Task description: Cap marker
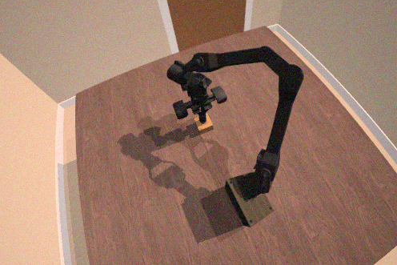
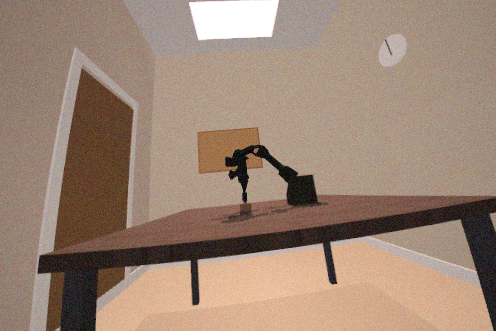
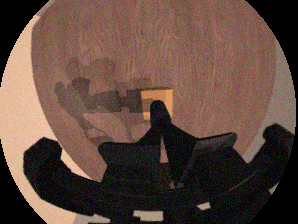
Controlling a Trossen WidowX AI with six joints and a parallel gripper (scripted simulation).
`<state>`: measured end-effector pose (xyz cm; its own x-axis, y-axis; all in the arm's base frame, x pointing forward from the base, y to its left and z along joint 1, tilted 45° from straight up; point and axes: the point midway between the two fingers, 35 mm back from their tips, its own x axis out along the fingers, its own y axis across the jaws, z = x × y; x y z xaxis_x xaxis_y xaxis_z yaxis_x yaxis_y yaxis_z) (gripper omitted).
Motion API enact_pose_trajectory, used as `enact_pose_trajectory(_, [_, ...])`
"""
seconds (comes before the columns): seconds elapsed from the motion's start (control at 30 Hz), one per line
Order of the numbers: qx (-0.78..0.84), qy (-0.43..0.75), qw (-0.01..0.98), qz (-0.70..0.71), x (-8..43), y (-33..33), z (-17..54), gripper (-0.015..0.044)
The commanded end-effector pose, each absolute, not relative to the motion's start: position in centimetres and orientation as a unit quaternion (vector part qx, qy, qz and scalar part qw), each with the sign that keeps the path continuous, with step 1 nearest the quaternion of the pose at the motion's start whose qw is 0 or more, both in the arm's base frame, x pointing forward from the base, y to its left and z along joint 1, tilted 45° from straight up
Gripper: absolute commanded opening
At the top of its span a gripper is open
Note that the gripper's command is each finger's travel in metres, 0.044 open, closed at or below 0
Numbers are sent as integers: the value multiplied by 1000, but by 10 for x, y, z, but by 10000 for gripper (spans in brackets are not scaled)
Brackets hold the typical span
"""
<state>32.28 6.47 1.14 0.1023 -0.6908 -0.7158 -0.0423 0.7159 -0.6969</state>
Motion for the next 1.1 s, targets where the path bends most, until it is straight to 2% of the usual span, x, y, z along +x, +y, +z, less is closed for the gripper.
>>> enact_pose_trajectory(0.0, [-290, 623, 686, -239, 325, 65, 12, 0])
enact_pose_trajectory(0.1, [-290, 624, 686, -238, 325, 73, 18, 0])
enact_pose_trajectory(0.27, [-291, 627, 683, -236, 316, 121, 68, 0])
enact_pose_trajectory(0.43, [-292, 627, 682, -237, 314, 127, 75, 0])
enact_pose_trajectory(0.97, [-292, 627, 682, -237, 314, 127, 75, 420])
enact_pose_trajectory(1.0, [-292, 627, 682, -237, 314, 127, 75, 440])
enact_pose_trajectory(1.07, [-292, 627, 682, -237, 314, 127, 75, 440])
